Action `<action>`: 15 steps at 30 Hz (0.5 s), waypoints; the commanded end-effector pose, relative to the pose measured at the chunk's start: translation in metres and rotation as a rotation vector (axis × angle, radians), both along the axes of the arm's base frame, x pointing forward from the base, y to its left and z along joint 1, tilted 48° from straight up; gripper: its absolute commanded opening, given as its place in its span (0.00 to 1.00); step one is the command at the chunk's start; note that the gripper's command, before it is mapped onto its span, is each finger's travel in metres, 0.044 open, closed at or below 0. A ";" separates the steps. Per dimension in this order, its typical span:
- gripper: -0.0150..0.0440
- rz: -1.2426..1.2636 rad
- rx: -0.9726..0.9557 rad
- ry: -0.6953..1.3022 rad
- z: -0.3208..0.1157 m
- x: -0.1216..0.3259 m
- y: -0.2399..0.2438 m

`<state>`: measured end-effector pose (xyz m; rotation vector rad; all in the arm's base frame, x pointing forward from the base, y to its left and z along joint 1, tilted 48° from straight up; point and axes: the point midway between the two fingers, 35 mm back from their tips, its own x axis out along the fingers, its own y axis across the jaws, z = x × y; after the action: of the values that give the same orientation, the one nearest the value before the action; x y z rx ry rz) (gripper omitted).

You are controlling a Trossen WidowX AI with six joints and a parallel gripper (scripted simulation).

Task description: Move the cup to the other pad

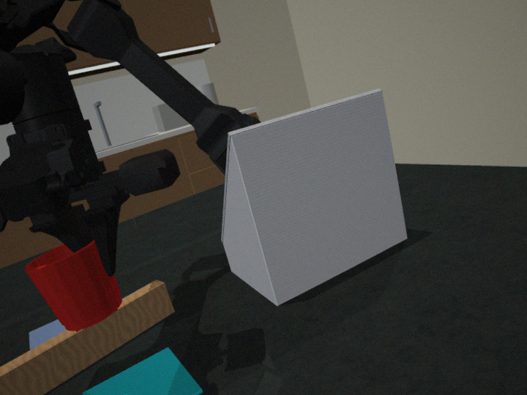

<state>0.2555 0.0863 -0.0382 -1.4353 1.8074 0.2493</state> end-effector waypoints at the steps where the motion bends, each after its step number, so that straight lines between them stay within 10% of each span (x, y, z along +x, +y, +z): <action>1: 0.25 -0.005 0.006 -0.006 -0.009 -0.003 0.009; 15: 0.25 -0.005 0.008 -0.006 -0.034 -0.013 0.034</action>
<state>0.2442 0.1130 -0.0653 -1.4336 1.8057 0.2508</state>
